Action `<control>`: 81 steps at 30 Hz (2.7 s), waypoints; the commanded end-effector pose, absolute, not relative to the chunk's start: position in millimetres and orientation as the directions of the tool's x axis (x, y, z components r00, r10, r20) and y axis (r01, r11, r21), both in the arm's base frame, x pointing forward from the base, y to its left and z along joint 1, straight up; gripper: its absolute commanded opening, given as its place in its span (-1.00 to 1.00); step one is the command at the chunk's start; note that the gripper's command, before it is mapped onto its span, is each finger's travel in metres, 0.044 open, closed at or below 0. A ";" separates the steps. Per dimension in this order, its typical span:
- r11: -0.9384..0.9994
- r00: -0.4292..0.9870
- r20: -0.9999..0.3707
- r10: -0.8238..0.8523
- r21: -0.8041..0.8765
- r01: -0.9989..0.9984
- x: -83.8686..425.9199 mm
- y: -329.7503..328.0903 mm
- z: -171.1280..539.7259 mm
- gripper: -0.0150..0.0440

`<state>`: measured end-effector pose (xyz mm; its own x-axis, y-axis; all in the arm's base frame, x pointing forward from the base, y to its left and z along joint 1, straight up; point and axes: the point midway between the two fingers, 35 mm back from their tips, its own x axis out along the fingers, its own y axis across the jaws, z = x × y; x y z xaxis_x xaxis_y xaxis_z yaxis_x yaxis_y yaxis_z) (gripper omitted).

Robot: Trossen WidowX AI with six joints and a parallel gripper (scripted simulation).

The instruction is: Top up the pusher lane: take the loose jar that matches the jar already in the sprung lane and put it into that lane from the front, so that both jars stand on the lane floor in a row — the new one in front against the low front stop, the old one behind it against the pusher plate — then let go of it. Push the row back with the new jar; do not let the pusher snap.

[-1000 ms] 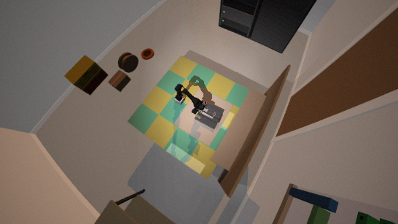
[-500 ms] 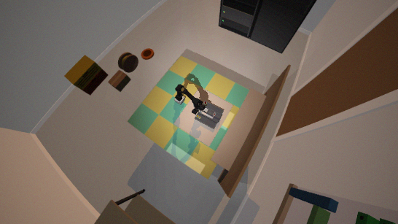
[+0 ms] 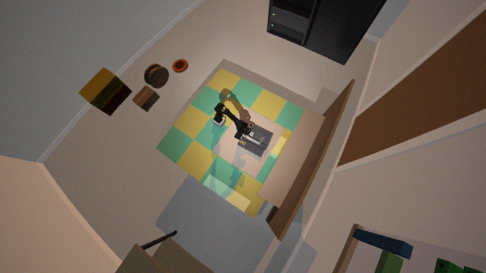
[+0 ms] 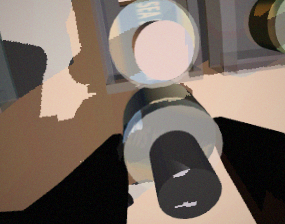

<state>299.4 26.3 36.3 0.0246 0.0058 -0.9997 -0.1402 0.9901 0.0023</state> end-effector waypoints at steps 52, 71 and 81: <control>0.990 0.031 -1.000 0.004 0.000 -0.138 325.0 29.6 36.4 -0.49; 0.990 0.032 -0.999 0.004 0.000 -0.138 332.8 30.8 37.4 -0.49; 0.990 0.032 -0.999 0.004 0.000 -0.138 336.8 31.3 38.6 -0.49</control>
